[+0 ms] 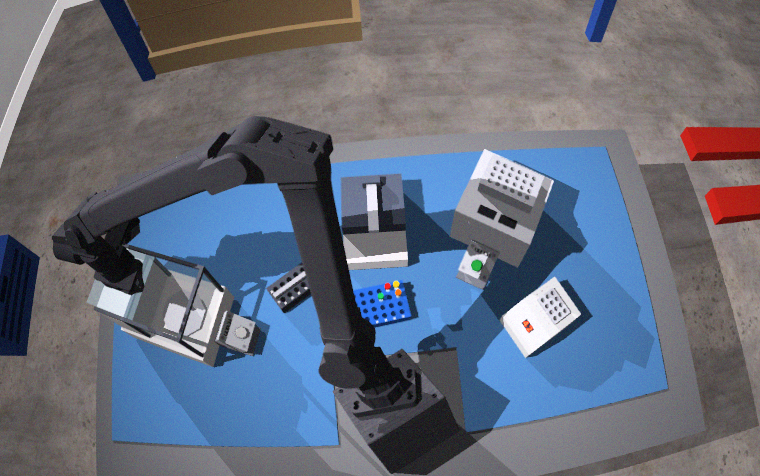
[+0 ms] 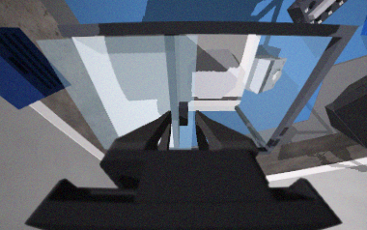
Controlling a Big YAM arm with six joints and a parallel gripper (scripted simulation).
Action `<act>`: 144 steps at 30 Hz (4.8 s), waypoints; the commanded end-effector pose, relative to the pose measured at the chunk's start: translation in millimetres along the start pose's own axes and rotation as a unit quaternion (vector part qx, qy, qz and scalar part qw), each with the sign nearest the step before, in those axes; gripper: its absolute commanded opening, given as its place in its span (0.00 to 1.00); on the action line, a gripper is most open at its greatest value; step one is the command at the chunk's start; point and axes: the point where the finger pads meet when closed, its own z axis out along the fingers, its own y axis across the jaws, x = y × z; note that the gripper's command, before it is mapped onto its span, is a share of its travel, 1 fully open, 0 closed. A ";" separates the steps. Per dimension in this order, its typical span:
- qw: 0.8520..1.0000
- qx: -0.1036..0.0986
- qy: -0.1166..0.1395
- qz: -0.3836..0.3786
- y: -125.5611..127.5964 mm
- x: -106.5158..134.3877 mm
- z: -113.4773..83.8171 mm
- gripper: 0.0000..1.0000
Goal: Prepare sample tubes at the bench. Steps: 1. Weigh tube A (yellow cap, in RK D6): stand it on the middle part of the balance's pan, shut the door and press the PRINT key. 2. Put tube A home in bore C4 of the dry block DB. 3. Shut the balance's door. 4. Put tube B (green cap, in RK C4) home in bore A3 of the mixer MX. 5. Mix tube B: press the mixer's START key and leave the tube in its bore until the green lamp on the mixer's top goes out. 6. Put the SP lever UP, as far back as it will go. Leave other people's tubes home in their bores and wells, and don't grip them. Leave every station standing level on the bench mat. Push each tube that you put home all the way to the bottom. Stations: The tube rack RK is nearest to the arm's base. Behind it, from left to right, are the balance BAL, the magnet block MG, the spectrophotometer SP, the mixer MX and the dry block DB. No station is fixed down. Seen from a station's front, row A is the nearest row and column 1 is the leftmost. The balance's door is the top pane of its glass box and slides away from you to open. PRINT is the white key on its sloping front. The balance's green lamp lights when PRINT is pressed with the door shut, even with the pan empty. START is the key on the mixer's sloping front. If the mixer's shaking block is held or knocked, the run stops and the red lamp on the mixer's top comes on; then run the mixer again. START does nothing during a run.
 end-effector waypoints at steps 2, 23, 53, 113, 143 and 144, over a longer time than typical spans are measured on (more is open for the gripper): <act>1.000 -0.014 0.002 0.005 9.5 -3.5 -10.7 0.30; 1.000 -0.014 0.004 0.003 16.6 3.2 -23.6 0.30; 1.000 -0.028 0.006 0.011 14.9 -4.2 -84.5 0.30; 0.999 -0.007 -0.004 -0.034 -23.8 -100.8 -25.7 0.36; 0.973 0.042 0.038 -0.223 -158.2 -210.9 64.0 0.36; 0.973 0.041 0.037 -0.223 -165.0 -214.7 66.3 0.36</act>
